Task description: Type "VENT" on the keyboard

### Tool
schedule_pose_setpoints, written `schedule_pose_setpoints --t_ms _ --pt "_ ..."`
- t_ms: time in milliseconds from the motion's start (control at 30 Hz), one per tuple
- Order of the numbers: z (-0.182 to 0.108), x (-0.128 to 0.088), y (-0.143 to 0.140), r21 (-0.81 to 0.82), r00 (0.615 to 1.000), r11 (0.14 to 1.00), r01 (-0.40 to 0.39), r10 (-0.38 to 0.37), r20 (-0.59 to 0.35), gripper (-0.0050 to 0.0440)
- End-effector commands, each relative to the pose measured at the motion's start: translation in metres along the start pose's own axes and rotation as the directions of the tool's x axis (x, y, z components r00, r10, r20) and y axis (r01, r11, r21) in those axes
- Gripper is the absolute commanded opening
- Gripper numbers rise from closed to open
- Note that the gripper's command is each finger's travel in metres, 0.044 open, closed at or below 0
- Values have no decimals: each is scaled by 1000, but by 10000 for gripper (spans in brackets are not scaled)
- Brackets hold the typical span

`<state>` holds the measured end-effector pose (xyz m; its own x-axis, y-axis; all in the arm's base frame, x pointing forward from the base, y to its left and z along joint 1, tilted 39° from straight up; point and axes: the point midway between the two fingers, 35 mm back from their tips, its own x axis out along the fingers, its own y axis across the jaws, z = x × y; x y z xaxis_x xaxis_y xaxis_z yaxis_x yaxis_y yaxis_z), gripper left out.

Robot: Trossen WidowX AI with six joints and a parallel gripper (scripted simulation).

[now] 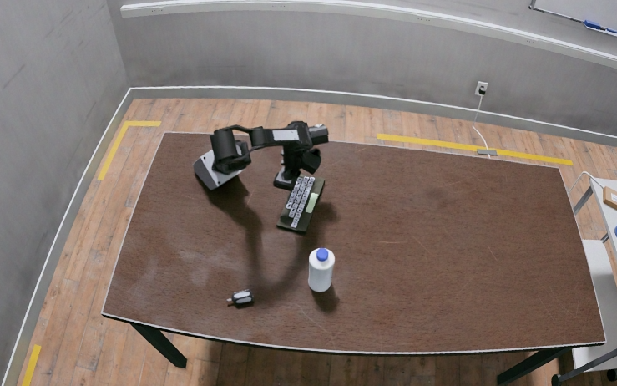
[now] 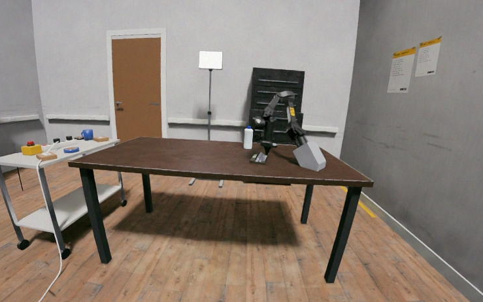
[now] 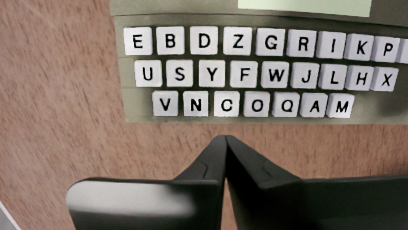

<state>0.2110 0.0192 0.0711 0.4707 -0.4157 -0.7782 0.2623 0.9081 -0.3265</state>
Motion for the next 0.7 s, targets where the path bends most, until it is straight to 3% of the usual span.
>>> schedule_pose_setpoints --t_ms 0,267,433,533,667 --pt "7 -4 3 14 1000 1000 -6 6 17 -50" --pt "17 -9 35 13 1000 1000 -6 6 15 -50" --pt "18 -8 36 14 1000 1000 -7 7 16 -50" --pt "12 7 34 2 1000 1000 -2 2 -1 -50" --pt "12 11 34 2 1000 1000 -2 2 0 -50"
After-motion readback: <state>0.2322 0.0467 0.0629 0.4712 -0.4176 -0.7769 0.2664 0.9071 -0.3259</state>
